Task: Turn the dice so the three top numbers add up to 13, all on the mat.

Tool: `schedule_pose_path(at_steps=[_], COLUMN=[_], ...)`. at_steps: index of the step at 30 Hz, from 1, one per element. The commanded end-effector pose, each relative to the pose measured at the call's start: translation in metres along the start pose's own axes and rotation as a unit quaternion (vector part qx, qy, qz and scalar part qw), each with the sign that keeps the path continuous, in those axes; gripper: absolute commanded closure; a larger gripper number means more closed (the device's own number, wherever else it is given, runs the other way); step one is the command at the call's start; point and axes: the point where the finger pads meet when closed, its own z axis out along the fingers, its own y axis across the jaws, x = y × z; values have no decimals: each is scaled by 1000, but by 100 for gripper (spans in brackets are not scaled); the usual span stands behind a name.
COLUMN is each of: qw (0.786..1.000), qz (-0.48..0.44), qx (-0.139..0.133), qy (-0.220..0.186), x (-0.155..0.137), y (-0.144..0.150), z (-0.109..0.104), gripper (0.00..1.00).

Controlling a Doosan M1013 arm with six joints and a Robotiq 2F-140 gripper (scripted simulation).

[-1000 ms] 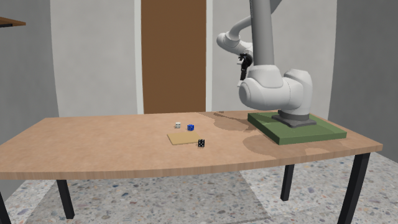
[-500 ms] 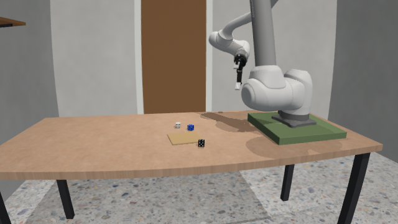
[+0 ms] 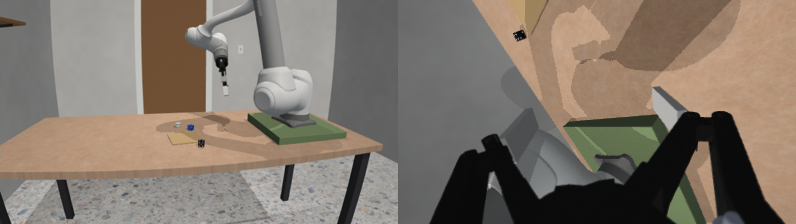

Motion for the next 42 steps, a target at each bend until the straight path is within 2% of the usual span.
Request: schedule_pose_path(at_steps=[1,2,3,4,7,9,10,11,13,14,15,16,17,18,19,20,23,26,33,42], qw=[996,995,995,991,991,981,981,976,976,970,970,963,963,957,957,951,951,936,923,922], qz=[-6,-9,-9,-16,-17,-37,-37,-46,-48,-59,-59,-71,-71,-83,-83,-95,-95,-126,-155,-158], qx=[-80,-95,-95,-123,-126,-184,-184,-208,-211,-235,-235,-256,-256,-275,-275,-292,-292,-327,-351,-354], qy=[-33,-36,-36,-41,-41,-43,-43,-41,-41,-37,-37,-31,-31,-25,-25,-18,-18,3,24,27], x=[40,48,48,65,67,104,104,121,123,142,142,159,159,176,176,191,191,227,255,258], y=[0,-1,-2,-5,-6,-19,-19,-26,-28,-38,-38,-49,-49,-61,-61,-74,-74,-110,-146,-151], z=[17,20,20,25,26,38,38,44,45,52,52,58,58,65,65,72,72,92,110,113], gripper=[0,0,0,0,0,0,0,0,0,0,0,0,0,0,0,0,0,0,0,0])
